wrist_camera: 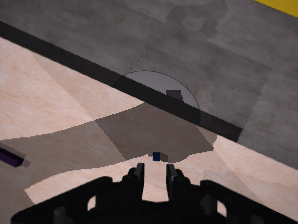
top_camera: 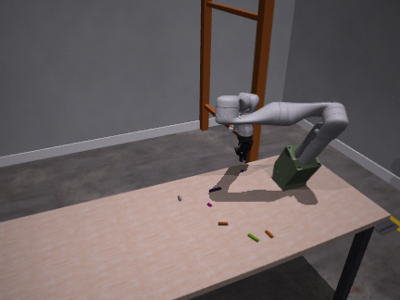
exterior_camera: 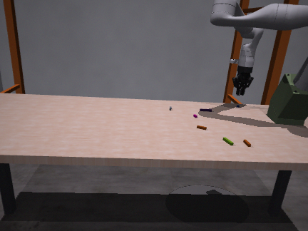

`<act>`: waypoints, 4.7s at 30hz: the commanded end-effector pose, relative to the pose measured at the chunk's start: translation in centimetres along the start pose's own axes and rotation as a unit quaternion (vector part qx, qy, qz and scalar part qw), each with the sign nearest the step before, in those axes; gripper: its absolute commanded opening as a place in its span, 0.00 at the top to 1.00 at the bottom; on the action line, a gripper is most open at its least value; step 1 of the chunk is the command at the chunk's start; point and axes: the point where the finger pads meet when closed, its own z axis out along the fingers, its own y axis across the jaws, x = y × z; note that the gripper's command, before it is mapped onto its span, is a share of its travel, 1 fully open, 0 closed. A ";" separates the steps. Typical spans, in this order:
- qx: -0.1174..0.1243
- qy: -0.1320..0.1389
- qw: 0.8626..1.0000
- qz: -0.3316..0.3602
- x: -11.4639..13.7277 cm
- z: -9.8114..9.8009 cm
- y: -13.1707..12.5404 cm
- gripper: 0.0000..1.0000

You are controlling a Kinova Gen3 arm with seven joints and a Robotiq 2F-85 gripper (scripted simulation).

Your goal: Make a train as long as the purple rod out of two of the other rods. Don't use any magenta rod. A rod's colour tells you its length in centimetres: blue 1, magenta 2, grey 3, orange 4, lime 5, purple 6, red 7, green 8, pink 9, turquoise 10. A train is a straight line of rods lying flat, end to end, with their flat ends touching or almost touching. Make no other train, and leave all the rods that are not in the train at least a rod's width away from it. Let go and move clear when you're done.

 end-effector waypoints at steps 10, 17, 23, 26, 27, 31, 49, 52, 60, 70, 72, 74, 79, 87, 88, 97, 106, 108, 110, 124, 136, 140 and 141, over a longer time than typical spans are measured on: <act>-0.001 0.003 1.000 -0.005 0.2 1.4 0.1 0.76; -0.001 0.003 1.000 -0.005 0.2 2.3 0.1 0.76; -0.001 0.003 1.000 -0.005 0.2 3.3 0.1 0.76; -0.001 0.003 1.000 -0.005 0.2 3.7 0.1 0.76; -0.001 0.003 1.000 -0.005 0.2 3.7 0.1 0.76; 0.000 0.003 1.000 -0.005 0.2 4.1 0.1 0.76; 0.000 0.003 1.000 -0.005 0.1 5.0 0.1 0.76; 0.000 0.003 1.000 -0.005 0.1 5.0 0.2 0.76; 0.000 0.003 1.000 -0.005 0.1 5.0 0.2 0.76; 0.000 0.003 1.000 -0.005 0.1 5.0 0.2 0.76; 0.000 0.003 1.000 -0.005 0.1 5.0 0.2 0.76; 0.000 0.003 1.000 -0.005 0.1 5.0 0.2 0.76; 0.000 0.003 1.000 -0.005 0.1 5.0 0.2 0.76; 0.000 0.003 1.000 -0.005 0.2 5.0 0.1 0.76; 0.000 0.003 1.000 -0.005 0.2 5.0 0.1 0.76; 0.000 0.003 1.000 -0.005 0.3 5.0 0.1 0.76; 0.000 0.003 1.000 -0.005 0.3 5.0 0.1 0.76; 0.000 0.003 1.000 -0.005 0.3 5.0 0.1 0.76; 0.000 0.003 1.000 -0.005 0.3 5.0 0.1 0.76; 0.000 0.003 1.000 -0.005 0.3 5.0 0.1 0.76; 0.000 0.003 1.000 -0.005 0.3 5.0 0.1 0.76; -0.001 0.003 1.000 -0.004 0.3 5.0 0.1 0.76; -0.001 0.003 1.000 -0.004 0.3 5.0 0.1 0.76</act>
